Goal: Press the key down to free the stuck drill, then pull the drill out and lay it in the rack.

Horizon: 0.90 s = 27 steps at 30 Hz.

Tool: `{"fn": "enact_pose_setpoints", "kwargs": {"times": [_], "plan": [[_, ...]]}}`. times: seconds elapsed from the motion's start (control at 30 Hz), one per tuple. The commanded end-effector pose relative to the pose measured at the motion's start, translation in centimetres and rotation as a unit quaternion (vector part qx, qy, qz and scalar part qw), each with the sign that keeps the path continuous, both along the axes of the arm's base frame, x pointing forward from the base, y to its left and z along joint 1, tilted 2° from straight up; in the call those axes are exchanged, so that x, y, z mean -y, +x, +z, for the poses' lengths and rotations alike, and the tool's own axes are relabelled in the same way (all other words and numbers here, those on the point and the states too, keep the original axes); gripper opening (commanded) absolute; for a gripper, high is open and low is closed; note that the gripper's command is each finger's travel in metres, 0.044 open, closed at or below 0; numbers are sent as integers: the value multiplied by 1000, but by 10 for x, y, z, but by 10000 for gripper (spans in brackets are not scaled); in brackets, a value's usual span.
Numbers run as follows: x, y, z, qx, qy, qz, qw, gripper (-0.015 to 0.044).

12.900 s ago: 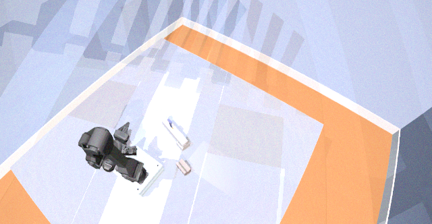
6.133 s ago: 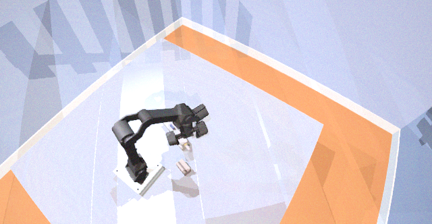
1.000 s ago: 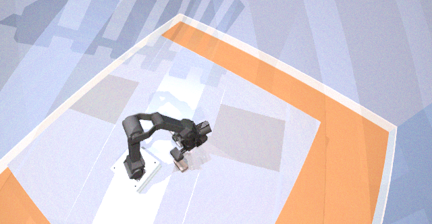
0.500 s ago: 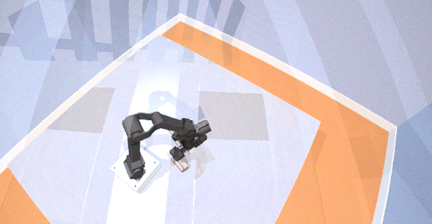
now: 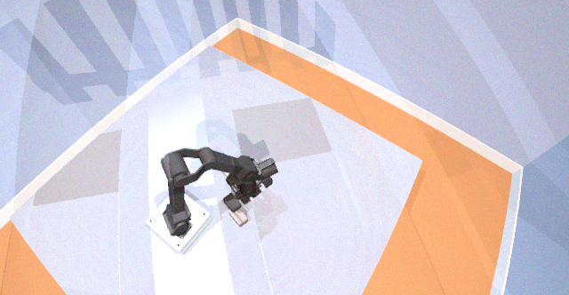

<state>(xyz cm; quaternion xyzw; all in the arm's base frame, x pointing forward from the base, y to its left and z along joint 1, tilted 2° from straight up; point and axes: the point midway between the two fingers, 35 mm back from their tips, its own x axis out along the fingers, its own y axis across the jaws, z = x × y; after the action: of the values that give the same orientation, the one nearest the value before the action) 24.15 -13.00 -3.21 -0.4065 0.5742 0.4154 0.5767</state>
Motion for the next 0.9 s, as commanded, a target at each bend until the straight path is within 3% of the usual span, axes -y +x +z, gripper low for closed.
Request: {"fn": "enact_pose_setpoints", "kwargs": {"times": [0.0, 0.87], "plan": [[0, 0, 0, 0, 0, 0, 1000, 0], [7, -3, 2, 0, 1, -1, 1000, 0]]}}
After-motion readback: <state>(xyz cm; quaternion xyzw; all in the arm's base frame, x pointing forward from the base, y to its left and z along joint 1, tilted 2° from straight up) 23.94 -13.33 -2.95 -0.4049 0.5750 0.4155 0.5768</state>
